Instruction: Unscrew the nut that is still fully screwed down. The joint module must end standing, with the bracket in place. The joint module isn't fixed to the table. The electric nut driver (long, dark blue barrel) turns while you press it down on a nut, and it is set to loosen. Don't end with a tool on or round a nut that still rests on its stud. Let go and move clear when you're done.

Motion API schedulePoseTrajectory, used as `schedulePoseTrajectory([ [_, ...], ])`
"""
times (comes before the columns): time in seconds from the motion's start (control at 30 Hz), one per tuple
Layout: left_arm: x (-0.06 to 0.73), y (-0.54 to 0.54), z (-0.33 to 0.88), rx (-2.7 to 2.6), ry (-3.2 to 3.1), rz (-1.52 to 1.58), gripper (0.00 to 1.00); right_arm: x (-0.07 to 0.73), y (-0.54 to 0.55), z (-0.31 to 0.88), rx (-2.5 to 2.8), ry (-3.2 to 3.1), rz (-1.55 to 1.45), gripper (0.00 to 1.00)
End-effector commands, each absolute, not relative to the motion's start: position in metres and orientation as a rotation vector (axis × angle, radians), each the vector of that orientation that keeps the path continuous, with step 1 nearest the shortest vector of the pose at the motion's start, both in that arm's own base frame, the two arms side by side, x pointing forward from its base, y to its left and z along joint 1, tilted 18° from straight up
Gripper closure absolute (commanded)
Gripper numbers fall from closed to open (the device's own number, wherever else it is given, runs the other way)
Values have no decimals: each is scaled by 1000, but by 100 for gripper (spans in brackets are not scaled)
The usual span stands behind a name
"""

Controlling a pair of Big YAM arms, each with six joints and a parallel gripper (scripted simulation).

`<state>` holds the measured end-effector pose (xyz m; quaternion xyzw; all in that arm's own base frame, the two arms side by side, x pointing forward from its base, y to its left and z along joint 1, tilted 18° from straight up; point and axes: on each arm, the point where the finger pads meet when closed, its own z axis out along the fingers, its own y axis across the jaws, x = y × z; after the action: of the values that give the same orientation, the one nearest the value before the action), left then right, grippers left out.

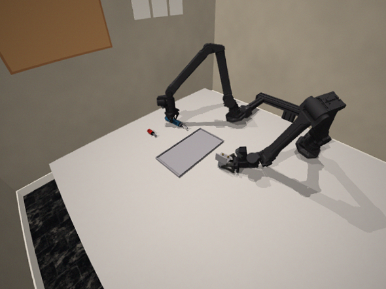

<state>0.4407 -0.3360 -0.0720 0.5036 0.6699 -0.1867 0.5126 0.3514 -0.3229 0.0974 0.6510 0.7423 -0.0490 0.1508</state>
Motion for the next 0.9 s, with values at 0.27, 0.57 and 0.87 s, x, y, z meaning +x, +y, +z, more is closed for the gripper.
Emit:
schedulePoseTrajectory([
  [0.27,446,-340,-66,1206,1592,-446,41,358,-329,109,1850,2108,-138,58],
  [0.57,446,-340,-66,1206,1592,-446,41,353,-326,120,1849,2104,-137,58],
  [0.87,446,-340,-66,1206,1592,-446,41,363,-324,147,1829,2082,-130,58],
])
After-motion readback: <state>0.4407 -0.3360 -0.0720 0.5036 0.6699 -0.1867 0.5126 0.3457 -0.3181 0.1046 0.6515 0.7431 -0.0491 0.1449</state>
